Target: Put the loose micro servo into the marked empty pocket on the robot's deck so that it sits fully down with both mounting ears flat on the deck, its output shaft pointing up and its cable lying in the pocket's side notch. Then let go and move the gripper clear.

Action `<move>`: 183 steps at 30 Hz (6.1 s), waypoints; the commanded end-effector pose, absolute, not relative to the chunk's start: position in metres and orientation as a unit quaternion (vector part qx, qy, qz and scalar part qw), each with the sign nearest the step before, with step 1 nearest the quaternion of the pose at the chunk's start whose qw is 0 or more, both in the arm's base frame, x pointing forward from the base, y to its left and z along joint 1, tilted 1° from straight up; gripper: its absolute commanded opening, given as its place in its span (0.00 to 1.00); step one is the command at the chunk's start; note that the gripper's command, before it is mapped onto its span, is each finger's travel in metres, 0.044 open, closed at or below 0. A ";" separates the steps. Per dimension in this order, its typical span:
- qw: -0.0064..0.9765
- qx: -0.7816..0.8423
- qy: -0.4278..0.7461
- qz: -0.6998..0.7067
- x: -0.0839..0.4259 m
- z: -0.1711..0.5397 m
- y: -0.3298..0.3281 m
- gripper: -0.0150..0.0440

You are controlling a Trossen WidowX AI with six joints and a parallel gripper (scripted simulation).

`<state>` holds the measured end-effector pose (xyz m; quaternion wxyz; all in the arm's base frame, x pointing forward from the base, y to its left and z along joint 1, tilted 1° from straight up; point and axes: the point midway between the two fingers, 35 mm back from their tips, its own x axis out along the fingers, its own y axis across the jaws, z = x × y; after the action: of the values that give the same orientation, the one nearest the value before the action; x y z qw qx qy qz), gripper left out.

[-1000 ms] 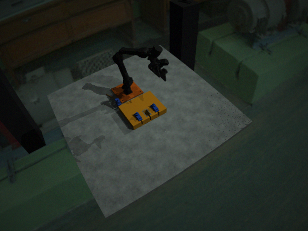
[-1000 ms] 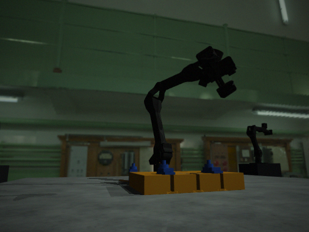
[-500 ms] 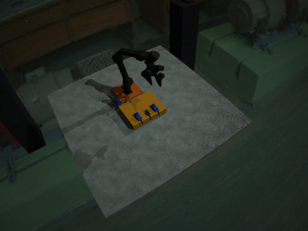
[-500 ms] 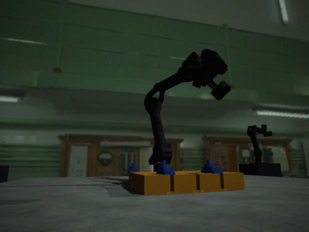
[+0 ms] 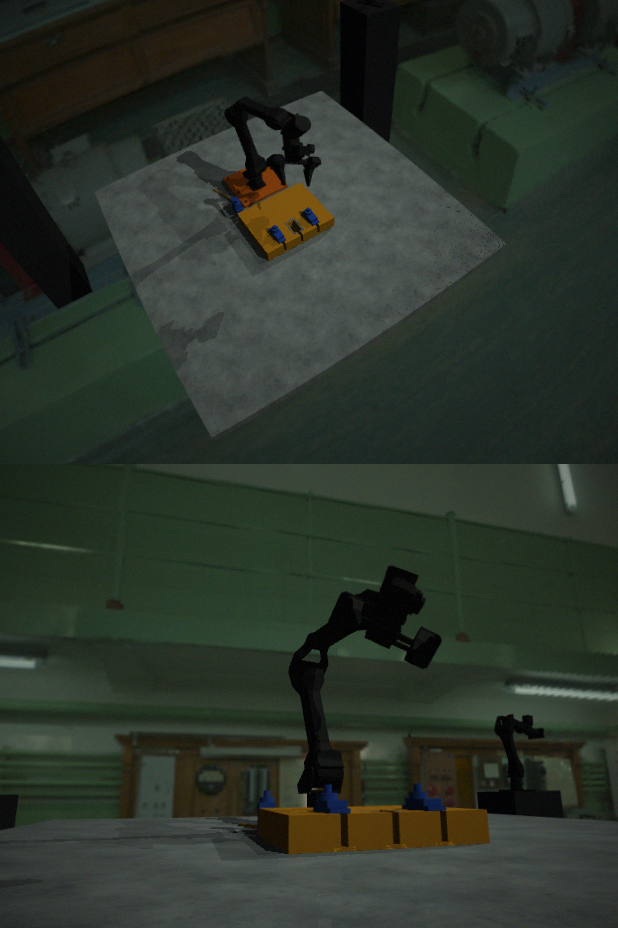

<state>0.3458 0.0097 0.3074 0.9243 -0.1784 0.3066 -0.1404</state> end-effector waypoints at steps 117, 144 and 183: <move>-0.028 0.701 -0.036 -0.711 0.073 0.091 -0.135 1.00; -0.028 0.701 -0.036 -0.711 0.072 0.070 -0.135 0.64; -0.028 0.701 -0.036 -0.711 0.071 0.148 -0.131 0.25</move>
<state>0.0716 -0.1321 0.1451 0.0301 -0.6987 0.0318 0.7140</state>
